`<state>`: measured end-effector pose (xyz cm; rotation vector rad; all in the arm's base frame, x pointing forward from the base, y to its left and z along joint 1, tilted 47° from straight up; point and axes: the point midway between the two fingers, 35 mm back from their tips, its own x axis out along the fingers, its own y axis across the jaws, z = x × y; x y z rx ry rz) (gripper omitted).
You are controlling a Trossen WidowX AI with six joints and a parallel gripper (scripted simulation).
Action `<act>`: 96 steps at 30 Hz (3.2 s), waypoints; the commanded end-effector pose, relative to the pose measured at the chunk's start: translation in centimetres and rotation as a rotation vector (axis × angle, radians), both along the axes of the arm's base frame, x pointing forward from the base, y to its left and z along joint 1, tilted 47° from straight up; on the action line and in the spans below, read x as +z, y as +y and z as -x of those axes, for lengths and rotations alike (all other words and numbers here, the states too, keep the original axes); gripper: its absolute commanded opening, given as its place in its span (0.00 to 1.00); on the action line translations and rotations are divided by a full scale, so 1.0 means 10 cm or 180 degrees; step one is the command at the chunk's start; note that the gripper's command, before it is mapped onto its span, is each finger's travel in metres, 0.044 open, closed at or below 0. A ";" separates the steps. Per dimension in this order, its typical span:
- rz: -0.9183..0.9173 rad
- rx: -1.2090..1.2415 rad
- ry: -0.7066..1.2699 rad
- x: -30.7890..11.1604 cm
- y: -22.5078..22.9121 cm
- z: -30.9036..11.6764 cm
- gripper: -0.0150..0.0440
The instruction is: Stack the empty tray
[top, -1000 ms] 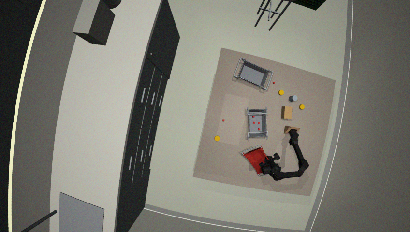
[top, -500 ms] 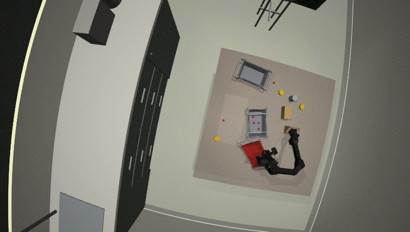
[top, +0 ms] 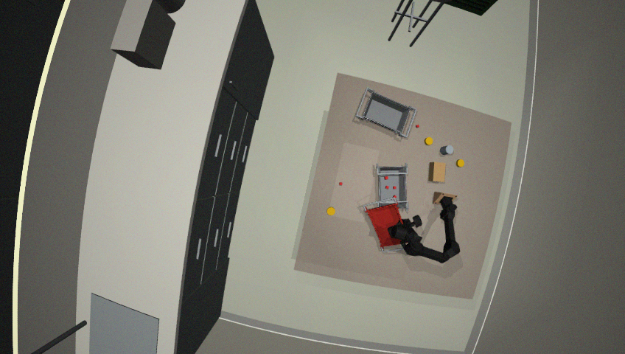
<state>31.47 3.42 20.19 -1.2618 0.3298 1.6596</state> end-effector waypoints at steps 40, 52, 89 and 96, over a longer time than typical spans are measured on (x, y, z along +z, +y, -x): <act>-0.0566 -0.0819 0.0301 -0.98 -1.78 -0.07 0.25; -0.0569 -0.0822 0.0301 -0.99 -1.79 -0.07 0.25; -0.0574 -0.0814 0.0309 -1.11 -1.91 -0.09 0.25; -0.0589 -0.0827 0.0339 -1.14 -1.88 -0.09 0.25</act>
